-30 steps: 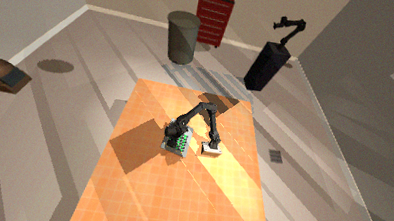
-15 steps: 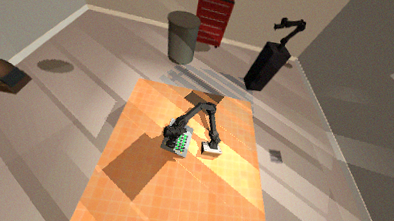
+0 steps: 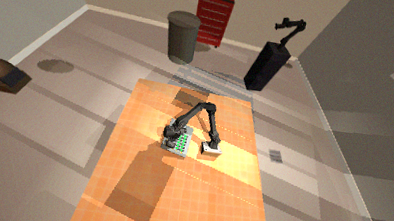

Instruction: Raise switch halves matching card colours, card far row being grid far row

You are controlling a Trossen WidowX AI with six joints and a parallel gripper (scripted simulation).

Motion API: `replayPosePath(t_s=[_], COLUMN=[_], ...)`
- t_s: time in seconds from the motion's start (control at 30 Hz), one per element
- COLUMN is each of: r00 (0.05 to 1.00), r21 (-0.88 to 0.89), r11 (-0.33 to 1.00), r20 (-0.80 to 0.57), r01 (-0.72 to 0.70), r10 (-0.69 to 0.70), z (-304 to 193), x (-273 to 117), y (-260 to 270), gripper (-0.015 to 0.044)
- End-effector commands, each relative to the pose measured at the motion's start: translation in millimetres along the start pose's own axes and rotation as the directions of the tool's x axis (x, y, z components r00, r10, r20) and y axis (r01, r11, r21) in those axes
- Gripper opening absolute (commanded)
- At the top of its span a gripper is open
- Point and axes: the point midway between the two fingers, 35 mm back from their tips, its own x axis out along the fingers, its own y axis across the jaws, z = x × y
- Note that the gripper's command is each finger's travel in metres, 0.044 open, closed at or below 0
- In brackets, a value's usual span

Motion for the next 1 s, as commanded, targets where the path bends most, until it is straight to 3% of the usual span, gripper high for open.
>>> replayPosePath(t_s=[0.0, 0.97], r00=[1.0, 1.0], r21=[-0.004, -0.004], r11=[1.0, 1.0], r20=[0.001, 0.001], r01=[0.001, 0.001], r10=[-0.001, -0.001], z=[0.1, 0.2], x=[0.4, 4.2], y=[0.0, 0.0], gripper=[0.0, 0.0])
